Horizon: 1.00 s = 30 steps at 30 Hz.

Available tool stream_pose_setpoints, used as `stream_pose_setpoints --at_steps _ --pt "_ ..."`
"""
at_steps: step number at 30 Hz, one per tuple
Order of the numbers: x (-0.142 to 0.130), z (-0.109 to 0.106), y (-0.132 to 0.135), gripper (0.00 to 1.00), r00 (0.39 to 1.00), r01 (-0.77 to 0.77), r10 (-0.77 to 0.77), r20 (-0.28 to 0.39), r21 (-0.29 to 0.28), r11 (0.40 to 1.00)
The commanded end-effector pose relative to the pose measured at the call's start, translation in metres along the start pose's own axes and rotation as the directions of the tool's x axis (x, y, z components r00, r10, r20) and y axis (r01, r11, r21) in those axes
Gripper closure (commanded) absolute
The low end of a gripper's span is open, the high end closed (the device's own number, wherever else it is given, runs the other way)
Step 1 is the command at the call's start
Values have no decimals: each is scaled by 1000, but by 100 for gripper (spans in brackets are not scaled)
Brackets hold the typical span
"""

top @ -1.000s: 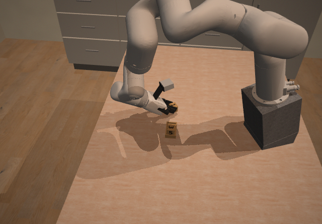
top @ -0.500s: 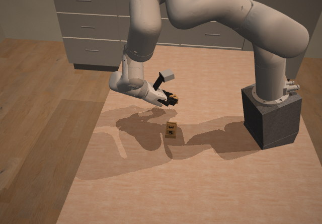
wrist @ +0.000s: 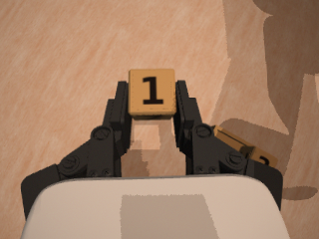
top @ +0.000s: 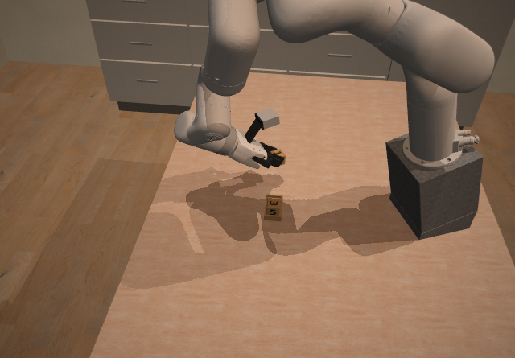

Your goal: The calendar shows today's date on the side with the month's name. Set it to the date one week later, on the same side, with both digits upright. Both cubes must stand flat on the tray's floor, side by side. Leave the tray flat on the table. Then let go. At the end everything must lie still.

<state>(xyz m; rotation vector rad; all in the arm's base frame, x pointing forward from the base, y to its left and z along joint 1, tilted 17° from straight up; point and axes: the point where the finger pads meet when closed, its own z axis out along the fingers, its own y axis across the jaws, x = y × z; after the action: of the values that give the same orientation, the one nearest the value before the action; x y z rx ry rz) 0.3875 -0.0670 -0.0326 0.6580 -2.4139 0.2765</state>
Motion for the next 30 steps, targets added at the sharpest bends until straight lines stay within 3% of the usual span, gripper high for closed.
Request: stream_pose_setpoints --at_steps 1,7,16,23,30 --pt "0 -1 -2 71 997 0 0 80 -2 1000" --pt "3 -1 -1 71 970 -2 2 245 0 1000" --pt "5 0 0 71 958 1 0 286 -4 1000" --pt "7 1 -1 71 881 1 1 473 -3 1000" --pt "10 1 -1 71 869 -3 2 495 1 1000"
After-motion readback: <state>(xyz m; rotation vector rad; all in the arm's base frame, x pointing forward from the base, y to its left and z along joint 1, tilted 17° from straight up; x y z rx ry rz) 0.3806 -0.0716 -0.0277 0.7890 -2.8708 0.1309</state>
